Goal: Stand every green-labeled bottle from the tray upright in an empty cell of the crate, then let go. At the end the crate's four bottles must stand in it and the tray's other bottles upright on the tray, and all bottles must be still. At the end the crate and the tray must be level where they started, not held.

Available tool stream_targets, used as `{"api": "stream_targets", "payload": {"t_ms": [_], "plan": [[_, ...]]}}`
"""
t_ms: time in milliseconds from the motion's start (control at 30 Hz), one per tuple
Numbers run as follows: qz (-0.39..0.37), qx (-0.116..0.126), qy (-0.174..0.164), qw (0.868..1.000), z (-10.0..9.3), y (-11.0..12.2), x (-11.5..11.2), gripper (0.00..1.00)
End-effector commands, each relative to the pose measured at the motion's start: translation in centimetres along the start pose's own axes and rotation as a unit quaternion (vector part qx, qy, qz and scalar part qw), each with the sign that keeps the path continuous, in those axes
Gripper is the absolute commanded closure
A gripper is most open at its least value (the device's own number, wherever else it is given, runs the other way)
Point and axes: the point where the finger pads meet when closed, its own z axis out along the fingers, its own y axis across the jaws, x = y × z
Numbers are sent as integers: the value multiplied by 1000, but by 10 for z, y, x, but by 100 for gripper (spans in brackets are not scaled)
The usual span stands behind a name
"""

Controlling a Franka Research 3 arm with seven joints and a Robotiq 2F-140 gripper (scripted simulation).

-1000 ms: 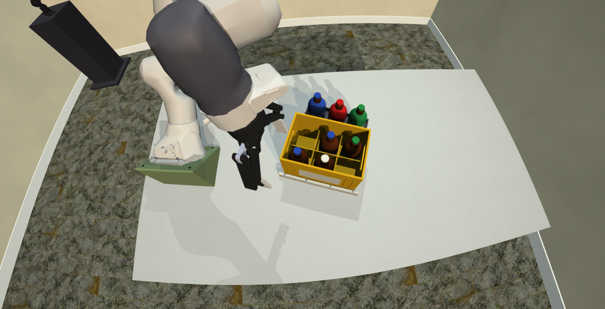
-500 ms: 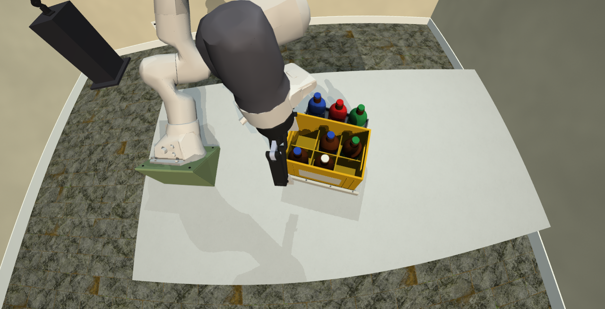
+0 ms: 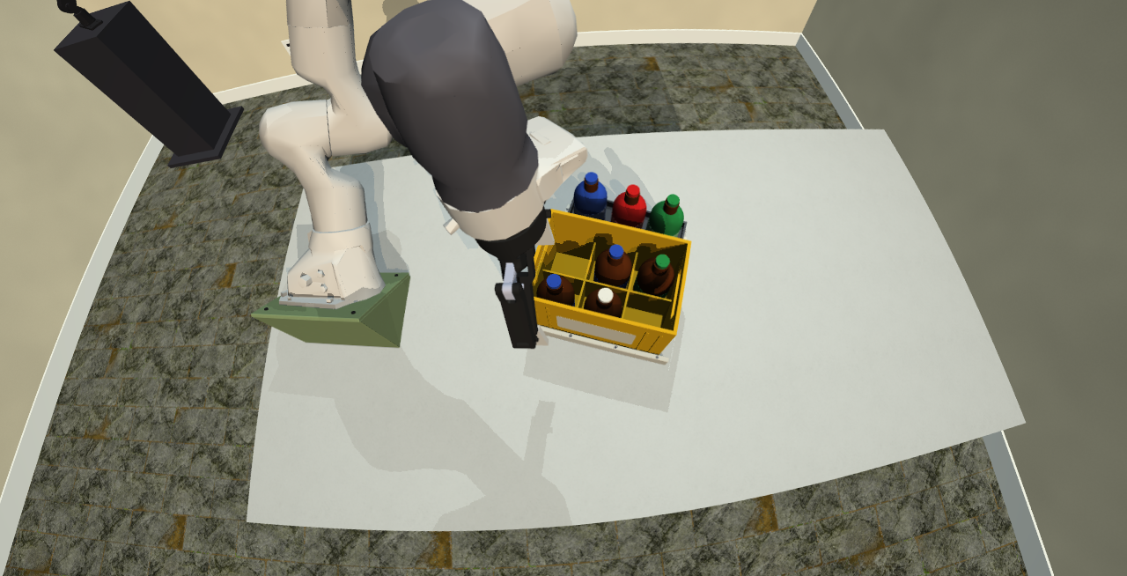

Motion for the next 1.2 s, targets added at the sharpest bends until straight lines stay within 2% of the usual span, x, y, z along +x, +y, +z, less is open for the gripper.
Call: {"api": "stream_targets", "payload": {"t_ms": [0,67,100,967,1000,1100,1167], "plan": [[-7,-1,-1,1000,0,2,0,0],[-7,-1,-1,1000,0,2,0,0],[-98,1,-21,995,22,-14,31,0],[-98,1,-21,995,22,-14,31,0],[-173,5,-35,984,41,-30,55,0],[-173,5,-35,984,41,-30,55,0],[-258,14,-49,965,65,-51,82,0]]}}
